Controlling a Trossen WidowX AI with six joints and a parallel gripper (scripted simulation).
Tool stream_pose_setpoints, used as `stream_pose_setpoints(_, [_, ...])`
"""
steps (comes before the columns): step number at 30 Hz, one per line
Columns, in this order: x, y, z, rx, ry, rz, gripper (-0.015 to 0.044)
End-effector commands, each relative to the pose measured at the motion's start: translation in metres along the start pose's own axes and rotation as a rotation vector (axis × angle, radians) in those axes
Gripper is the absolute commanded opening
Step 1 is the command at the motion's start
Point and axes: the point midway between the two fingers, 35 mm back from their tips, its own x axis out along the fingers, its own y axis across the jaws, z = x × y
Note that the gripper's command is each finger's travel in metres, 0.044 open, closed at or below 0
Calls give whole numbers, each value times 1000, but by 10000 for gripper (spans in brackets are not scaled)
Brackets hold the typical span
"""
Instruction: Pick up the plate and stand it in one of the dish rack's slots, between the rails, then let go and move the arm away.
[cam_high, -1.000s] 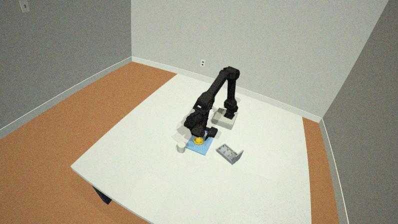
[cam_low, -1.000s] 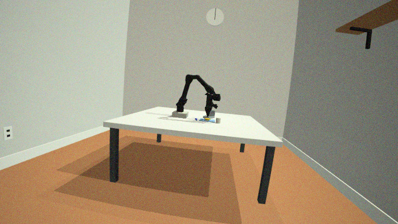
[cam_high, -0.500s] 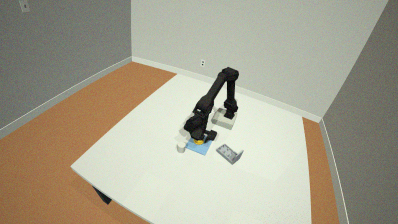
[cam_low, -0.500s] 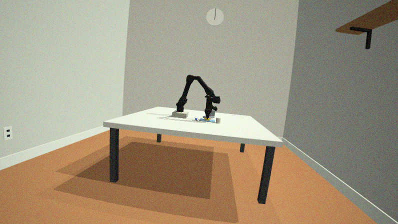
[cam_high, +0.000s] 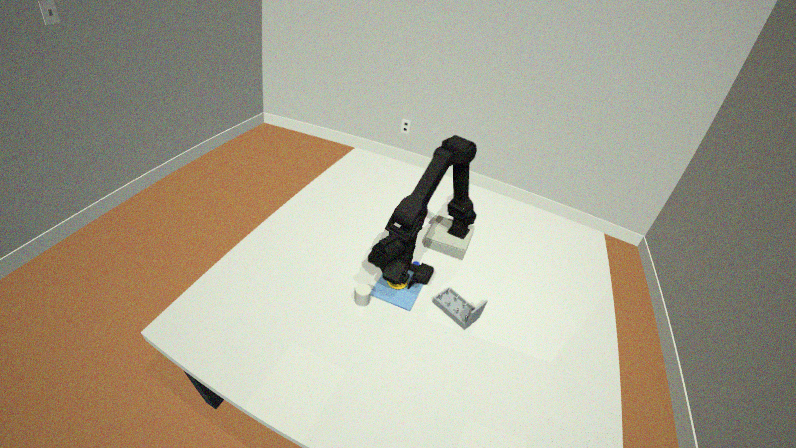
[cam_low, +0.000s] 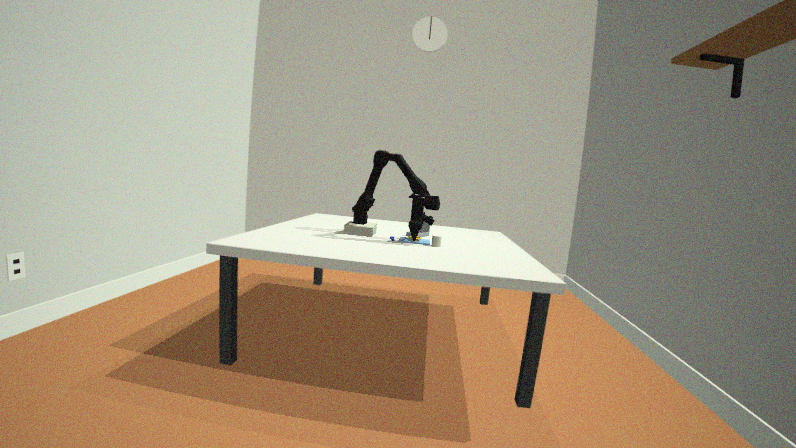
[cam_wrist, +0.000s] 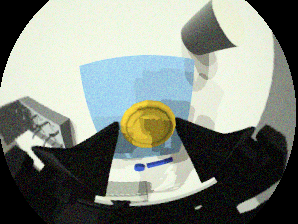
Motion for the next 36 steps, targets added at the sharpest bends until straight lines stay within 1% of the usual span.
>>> stream_pose_setpoints(1, [1,-1,0,-5,2,-5,347])
stream_pose_setpoints(12, [1,-1,0,-5,2,-5,273])
stream_pose_setpoints(15, [-2,-1,1,-5,1,-5,194])
stream_pose_setpoints(22, [-35,-3,9,-5,0,-5,11])
stream_pose_setpoints(23, [-40,-3,10,-5,0,-5,0])
stream_pose_setpoints(36, [-100,-5,17,-5,-1,-5,0])
